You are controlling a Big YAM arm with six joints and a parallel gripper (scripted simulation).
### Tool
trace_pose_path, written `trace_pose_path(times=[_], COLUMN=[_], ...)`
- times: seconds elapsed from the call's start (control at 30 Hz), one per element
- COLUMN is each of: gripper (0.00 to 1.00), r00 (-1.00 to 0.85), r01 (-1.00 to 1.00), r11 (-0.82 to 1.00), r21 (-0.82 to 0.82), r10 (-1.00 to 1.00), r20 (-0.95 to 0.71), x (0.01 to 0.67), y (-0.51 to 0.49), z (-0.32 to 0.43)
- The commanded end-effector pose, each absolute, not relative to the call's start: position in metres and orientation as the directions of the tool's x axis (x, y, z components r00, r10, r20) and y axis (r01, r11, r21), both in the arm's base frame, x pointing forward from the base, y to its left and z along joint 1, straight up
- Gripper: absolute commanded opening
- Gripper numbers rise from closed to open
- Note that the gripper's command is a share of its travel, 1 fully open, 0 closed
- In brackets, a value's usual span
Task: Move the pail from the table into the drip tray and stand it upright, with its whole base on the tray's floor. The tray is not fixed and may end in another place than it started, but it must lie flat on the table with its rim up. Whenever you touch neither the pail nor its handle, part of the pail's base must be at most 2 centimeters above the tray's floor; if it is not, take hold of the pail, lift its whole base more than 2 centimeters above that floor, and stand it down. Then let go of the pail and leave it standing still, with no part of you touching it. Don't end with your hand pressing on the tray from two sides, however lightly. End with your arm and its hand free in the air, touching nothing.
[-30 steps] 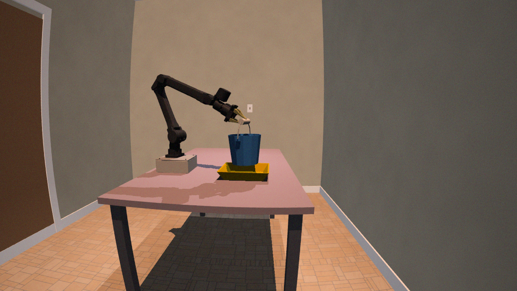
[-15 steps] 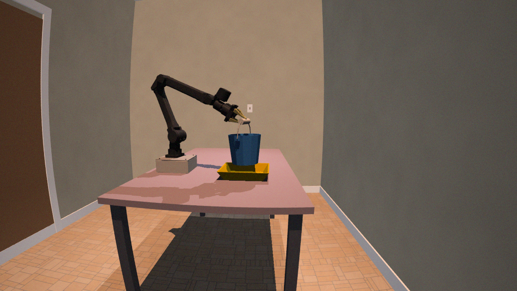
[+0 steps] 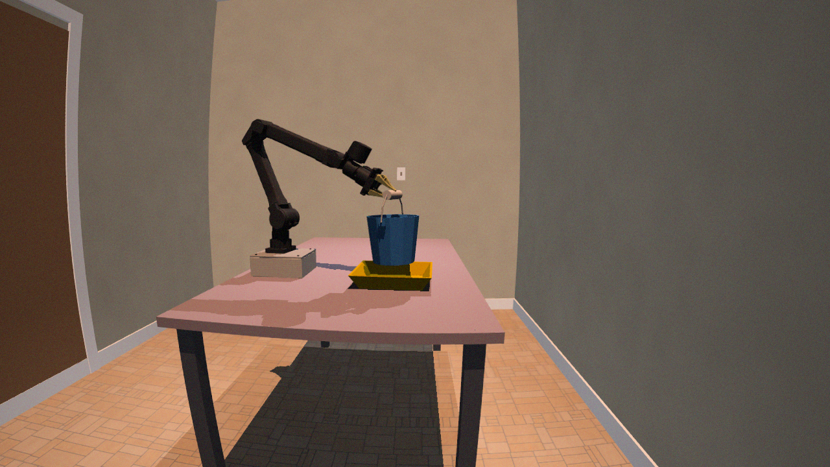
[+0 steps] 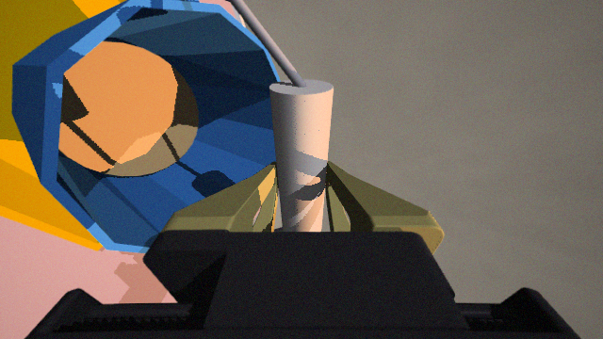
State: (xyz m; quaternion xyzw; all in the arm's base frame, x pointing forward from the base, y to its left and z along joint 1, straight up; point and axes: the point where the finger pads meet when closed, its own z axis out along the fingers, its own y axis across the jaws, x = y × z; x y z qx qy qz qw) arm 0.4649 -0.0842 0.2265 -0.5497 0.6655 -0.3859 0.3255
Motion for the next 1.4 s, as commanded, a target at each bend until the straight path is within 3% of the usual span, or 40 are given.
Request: trace_pose_path(times=[0.0,1.37], gripper=[0.21,0.21], r00=[-0.180,-0.181], r01=[-0.340,-0.358], r11=[0.086,0.089], r21=[-0.937,-0.929], r10=[-0.983,-0.983], r20=[-0.025,-0.024], x=[0.472,0.477], y=[-0.079,-0.077], z=[0.294,0.284])
